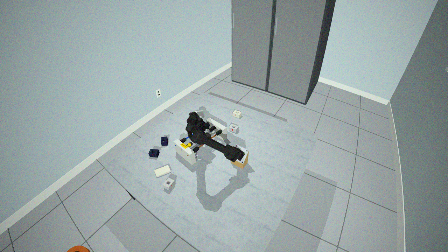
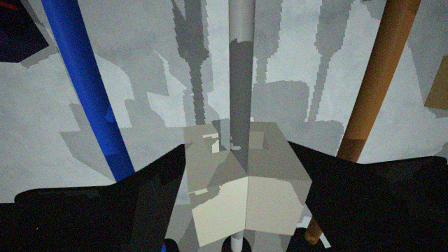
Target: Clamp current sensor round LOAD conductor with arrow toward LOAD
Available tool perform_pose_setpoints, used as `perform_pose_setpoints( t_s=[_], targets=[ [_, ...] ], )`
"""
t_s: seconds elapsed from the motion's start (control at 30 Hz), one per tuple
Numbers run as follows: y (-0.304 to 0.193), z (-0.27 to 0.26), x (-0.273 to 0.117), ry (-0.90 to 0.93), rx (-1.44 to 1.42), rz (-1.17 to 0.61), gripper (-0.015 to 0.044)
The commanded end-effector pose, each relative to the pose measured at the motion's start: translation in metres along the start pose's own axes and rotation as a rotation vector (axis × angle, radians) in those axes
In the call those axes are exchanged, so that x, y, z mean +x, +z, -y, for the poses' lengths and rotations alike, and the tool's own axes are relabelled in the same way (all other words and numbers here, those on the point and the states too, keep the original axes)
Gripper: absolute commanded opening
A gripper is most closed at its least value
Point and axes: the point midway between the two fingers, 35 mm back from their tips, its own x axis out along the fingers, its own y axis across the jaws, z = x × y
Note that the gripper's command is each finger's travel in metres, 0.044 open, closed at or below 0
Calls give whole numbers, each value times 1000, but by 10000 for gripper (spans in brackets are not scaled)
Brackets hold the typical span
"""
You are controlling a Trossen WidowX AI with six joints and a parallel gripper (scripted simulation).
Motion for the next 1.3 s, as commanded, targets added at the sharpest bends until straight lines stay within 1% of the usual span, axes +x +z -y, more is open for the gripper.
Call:
perform_pose_setpoints(
  t_s=[0.0,1.03,1.27],
  targets=[
    [0,0,0,1,-2,0,0],
    [0,0,0,1,-2,0,0],
    [1,-1,-5,73,4,2,0]
  ],
)
